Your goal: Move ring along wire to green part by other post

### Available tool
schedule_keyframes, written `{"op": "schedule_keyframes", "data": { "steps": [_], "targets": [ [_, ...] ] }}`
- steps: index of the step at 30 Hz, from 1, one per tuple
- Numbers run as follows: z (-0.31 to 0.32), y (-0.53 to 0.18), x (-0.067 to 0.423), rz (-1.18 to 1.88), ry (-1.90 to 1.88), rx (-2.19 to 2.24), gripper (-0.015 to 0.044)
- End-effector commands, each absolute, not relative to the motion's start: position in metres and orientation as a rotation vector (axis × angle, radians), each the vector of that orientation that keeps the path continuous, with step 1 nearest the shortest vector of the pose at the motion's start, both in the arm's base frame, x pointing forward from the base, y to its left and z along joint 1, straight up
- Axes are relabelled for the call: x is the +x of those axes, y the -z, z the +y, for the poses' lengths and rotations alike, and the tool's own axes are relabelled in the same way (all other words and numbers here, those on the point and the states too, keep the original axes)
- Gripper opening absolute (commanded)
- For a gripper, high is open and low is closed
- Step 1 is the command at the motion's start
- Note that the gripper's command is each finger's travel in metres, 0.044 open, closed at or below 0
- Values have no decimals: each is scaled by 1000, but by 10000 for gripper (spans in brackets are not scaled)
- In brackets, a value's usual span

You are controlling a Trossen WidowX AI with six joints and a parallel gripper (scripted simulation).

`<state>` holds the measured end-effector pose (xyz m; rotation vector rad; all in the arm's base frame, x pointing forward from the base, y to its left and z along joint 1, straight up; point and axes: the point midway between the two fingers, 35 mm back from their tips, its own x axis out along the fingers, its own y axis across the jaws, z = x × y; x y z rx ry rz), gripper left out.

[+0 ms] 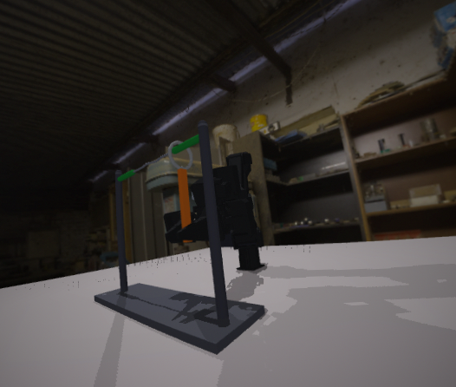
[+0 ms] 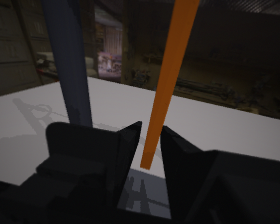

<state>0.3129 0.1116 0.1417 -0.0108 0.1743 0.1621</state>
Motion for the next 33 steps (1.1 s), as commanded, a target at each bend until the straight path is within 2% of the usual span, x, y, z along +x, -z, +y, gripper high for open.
{"op": "schedule_keyframes", "data": {
  "steps": [1,25,33],
  "targets": [
    [111,-142,310,176,-160,-11,160],
    [103,-150,266,180,-155,-7,160],
    [103,-150,265,180,-155,-7,160]
  ]
}}
